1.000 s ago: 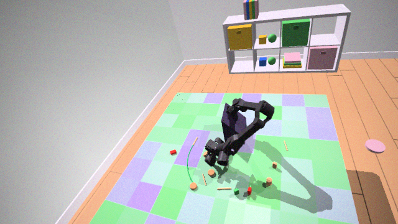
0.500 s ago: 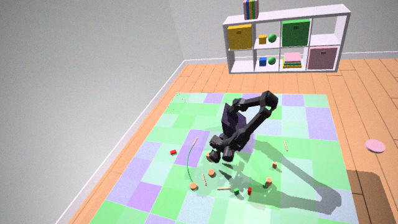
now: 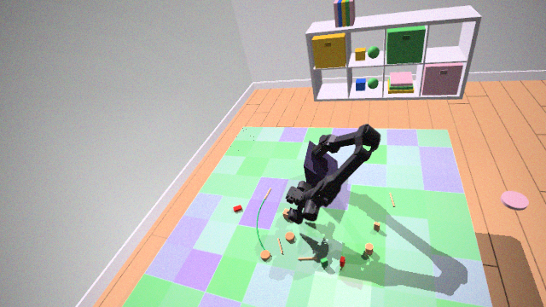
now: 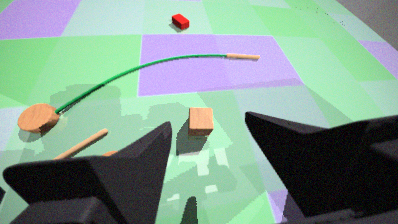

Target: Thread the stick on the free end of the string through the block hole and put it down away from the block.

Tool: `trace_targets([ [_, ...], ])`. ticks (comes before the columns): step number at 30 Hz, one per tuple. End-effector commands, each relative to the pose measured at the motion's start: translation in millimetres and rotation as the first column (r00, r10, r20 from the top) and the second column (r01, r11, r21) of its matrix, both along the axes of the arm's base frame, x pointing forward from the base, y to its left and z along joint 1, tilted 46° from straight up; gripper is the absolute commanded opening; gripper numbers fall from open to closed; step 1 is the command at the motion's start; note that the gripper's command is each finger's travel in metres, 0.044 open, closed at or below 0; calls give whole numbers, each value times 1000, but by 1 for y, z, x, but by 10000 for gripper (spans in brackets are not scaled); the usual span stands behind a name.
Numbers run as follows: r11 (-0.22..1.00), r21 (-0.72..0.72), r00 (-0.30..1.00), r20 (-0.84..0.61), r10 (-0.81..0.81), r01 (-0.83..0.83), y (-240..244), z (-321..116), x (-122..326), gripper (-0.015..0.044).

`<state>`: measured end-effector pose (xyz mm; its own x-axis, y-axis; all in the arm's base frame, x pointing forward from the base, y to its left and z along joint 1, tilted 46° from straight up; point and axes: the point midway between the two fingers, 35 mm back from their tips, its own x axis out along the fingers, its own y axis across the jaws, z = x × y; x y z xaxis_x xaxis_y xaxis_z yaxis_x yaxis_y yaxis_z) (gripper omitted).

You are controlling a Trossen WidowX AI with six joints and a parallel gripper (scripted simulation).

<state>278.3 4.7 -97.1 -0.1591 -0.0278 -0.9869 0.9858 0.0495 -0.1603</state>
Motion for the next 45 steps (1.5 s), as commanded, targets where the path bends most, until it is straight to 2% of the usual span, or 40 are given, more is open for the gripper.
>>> trace_targets([
  [1,951,141,961,-7,277,-274,-4,-7,-4,424],
  [4,839,247,871,46,489,-484,-6,-12,-6,440],
  [8,610,336,686,190,702,-718,-9,-18,-8,440],
  [11,397,345,505,327,799,-851,-12,-21,-9,440],
  [14,278,330,403,411,818,-902,-14,-23,-9,440],
  [21,11,231,144,567,811,-973,-17,-27,-10,440],
  [30,-289,-2,-211,691,692,-957,-21,-31,-10,440],
  [37,-460,-230,-476,694,540,-857,-25,-33,-10,440],
  [45,-586,-487,-741,580,338,-648,-31,-34,-9,440],
])
